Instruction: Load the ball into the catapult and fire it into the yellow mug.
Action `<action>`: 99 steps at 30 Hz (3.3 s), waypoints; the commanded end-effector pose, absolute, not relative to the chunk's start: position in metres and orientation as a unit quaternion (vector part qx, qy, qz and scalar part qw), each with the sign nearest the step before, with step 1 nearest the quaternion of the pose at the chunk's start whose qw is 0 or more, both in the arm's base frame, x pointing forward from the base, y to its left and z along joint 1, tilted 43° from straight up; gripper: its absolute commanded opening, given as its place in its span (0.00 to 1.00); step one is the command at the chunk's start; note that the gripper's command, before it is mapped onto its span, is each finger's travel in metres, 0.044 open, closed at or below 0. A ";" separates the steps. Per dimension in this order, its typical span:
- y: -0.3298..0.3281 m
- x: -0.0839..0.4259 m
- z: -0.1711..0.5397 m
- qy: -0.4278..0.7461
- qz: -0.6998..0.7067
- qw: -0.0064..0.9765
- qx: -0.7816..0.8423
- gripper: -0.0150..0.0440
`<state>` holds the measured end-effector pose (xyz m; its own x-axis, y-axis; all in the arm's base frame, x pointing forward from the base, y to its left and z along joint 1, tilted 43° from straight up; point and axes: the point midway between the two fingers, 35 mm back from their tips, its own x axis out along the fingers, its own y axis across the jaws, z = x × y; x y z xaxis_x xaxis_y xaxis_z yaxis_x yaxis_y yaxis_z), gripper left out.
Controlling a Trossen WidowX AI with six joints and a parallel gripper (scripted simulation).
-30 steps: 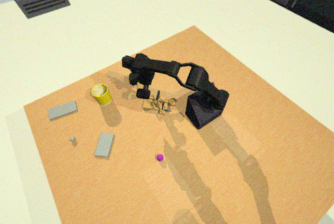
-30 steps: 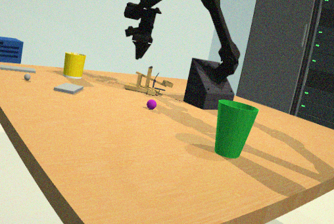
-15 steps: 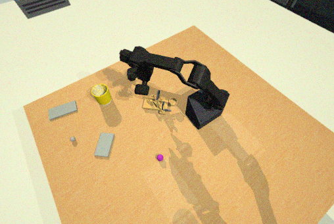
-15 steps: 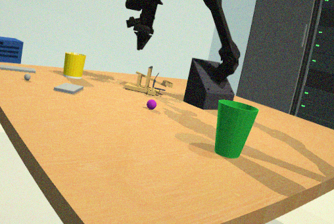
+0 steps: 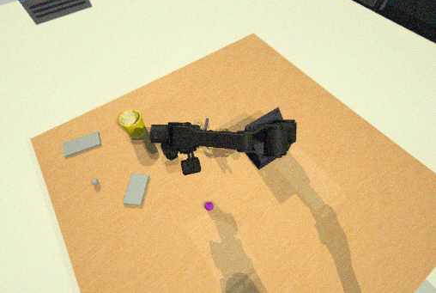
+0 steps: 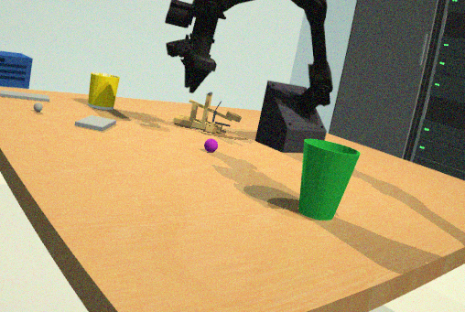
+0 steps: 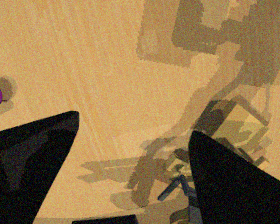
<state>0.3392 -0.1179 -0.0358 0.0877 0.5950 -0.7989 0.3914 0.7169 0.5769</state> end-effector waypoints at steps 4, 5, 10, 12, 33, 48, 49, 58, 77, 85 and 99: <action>-0.020 0.374 0.011 0.649 0.172 0.673 0.309 0.76; -0.006 0.376 0.018 0.646 0.185 0.676 0.302 0.76; 0.048 0.380 0.044 0.632 0.238 0.684 0.276 0.76; 0.044 0.377 0.040 0.632 0.239 0.684 0.275 0.76; 0.064 0.380 0.017 0.632 0.239 0.684 0.275 0.76; 0.080 0.381 0.000 0.632 0.240 0.683 0.276 0.76; 0.080 0.381 0.000 0.632 0.240 0.683 0.276 0.76; 0.080 0.381 0.000 0.632 0.240 0.683 0.276 0.46; 0.019 0.376 0.058 0.633 0.236 0.684 0.273 0.25; -0.008 0.366 0.089 0.633 0.238 0.684 0.274 0.25; -0.069 0.325 0.021 0.687 0.158 0.626 0.333 0.25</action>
<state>0.3437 -0.0517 0.0452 0.0480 0.6532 -0.7556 0.1795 0.7385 0.6499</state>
